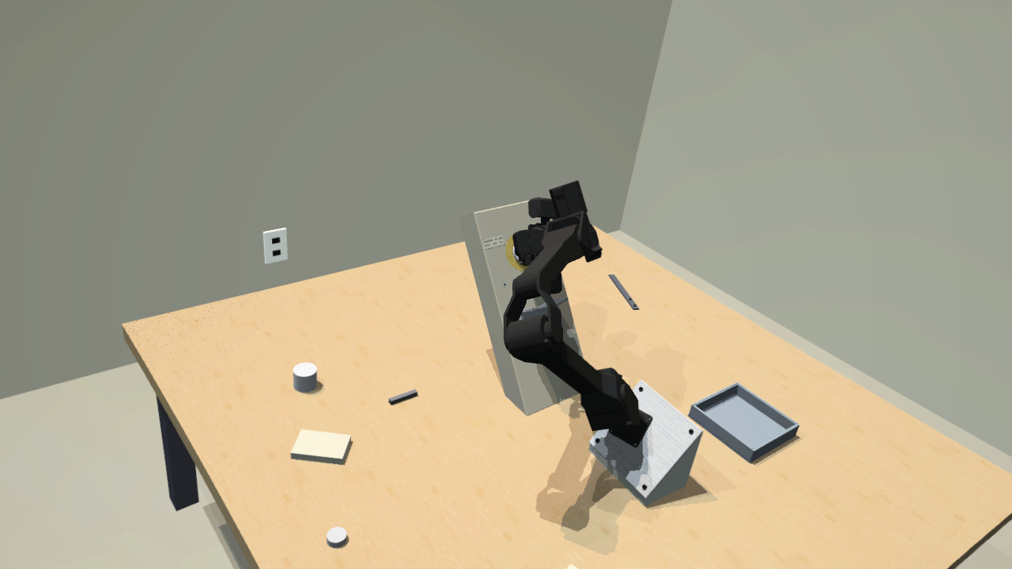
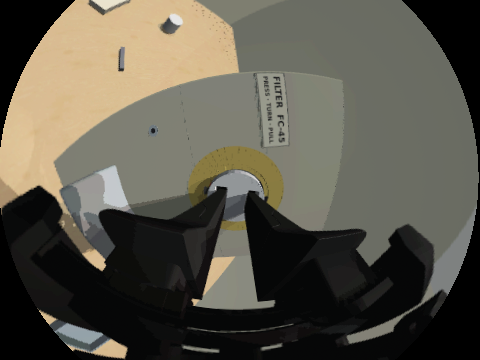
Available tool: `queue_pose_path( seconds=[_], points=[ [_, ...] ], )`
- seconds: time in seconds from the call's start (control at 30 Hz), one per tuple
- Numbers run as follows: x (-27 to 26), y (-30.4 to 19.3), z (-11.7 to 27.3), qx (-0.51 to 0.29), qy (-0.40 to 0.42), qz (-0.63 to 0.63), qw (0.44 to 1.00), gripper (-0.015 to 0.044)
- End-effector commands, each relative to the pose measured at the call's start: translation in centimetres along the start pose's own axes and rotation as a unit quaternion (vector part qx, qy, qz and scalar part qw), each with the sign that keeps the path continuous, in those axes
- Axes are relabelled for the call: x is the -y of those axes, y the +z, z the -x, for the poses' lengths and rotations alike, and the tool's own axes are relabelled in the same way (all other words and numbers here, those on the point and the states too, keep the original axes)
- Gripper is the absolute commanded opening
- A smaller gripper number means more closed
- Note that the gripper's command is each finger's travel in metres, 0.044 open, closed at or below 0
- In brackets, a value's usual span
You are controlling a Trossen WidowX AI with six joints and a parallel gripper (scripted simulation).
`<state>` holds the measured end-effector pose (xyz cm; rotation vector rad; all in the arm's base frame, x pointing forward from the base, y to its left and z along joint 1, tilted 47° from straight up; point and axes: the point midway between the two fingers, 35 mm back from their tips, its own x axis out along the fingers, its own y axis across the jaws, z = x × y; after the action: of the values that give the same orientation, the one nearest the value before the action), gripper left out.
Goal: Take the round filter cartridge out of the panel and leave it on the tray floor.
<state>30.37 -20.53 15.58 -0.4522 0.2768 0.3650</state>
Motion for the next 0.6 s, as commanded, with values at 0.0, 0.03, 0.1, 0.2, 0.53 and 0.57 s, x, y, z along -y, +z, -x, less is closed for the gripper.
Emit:
queue_pose_path(
  seconds=[0.0,0.03,0.1,0.2,0.53,0.57],
  points=[
    [0.2,-0.6,2.0,-0.009,-0.002,0.000,1.000,0.0000],
    [0.2,-0.6,2.4,-0.010,-0.002,0.000,1.000,0.0000],
    [0.2,-0.6,3.1,-0.011,-0.001,0.001,1.000,0.0000],
    [0.1,-0.5,4.3,-0.012,-0.001,0.002,1.000,0.0000],
    [-0.2,-0.1,6.4,-0.010,-0.003,0.004,1.000,0.0000],
    [-0.4,-0.2,6.4,-0.010,-0.003,0.004,1.000,0.0000]
  ],
)
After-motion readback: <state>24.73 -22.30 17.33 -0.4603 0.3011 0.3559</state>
